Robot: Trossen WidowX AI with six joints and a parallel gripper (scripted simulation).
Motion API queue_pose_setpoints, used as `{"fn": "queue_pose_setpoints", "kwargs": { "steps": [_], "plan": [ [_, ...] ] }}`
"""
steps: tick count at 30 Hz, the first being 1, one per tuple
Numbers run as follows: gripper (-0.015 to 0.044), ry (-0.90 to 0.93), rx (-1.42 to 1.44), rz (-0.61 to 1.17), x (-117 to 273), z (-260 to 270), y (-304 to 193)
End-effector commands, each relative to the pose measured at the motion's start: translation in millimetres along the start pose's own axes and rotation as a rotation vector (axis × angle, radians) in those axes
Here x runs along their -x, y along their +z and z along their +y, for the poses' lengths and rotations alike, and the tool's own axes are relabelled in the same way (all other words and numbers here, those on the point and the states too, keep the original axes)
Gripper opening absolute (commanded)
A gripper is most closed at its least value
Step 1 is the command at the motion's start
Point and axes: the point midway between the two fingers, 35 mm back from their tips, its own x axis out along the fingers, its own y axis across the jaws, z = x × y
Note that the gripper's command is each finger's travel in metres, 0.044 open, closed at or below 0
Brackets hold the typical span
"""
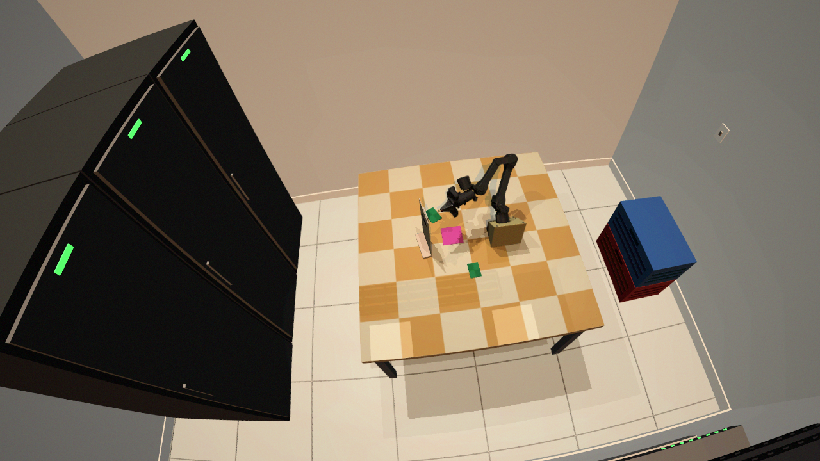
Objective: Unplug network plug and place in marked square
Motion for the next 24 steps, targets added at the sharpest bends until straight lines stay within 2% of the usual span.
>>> {"fn": "queue_pose_setpoints", "kwargs": {
  "steps": [1, 13, 24],
  "plan": [
    [0.0, -0.002, -0.005, -0.003, 2.5, 9.3, -2.5],
    [0.0, -0.005, -0.007, -0.003, 12.0, 29.3, -12.1],
    [0.0, -0.229, -0.119, -0.072, 1.0, -20.0, -14.5]
  ]
}}
